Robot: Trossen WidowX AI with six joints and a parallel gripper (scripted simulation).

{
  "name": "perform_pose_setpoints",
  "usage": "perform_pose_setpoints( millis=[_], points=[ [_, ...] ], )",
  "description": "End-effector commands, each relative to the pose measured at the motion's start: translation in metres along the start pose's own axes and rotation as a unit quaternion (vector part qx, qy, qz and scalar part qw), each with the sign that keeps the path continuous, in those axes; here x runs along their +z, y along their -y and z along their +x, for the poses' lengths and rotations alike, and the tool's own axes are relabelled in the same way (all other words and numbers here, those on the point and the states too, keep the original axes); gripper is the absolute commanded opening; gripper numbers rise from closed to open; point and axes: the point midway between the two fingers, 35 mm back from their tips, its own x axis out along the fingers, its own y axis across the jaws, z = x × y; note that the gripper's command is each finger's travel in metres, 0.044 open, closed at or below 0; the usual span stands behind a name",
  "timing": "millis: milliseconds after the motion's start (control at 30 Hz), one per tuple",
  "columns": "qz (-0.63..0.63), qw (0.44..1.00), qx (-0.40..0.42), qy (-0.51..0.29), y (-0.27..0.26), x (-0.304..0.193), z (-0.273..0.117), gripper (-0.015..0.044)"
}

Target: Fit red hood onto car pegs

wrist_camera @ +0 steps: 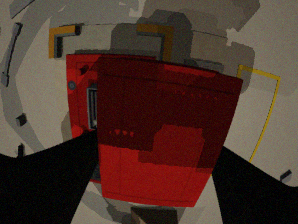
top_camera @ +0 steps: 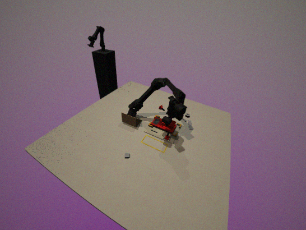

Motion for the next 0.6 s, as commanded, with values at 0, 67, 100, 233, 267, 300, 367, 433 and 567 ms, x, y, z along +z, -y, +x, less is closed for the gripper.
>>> perform_pose_setpoints(
  millis=[0,67,100,233,267,300,367,433,567],
  points=[
    [-0.003,1.000,0.002,0.002,-0.019,-0.002,-0.001,0.0000],
    [-0.006,1.000,0.003,0.002,-0.030,-0.004,-0.001,0.0000],
    [-0.007,1.000,0.004,0.002,-0.036,-0.005,-0.001,0.0000],
    [-0.012,1.000,0.006,0.001,-0.056,-0.009,0.000,0.0000],
    [-0.013,1.000,0.006,0.001,-0.059,-0.010,0.000,0.0000],
    [-0.013,1.000,0.006,0.001,-0.060,-0.010,0.000,0.0000],
    [-0.013,1.000,0.006,0.001,-0.058,-0.009,0.001,0.0000],
    [-0.013,1.000,0.006,0.001,-0.057,-0.009,0.004,0.0000],
    [-0.013,1.000,0.006,0.001,-0.057,-0.008,0.015,0.0000]
  ],
)
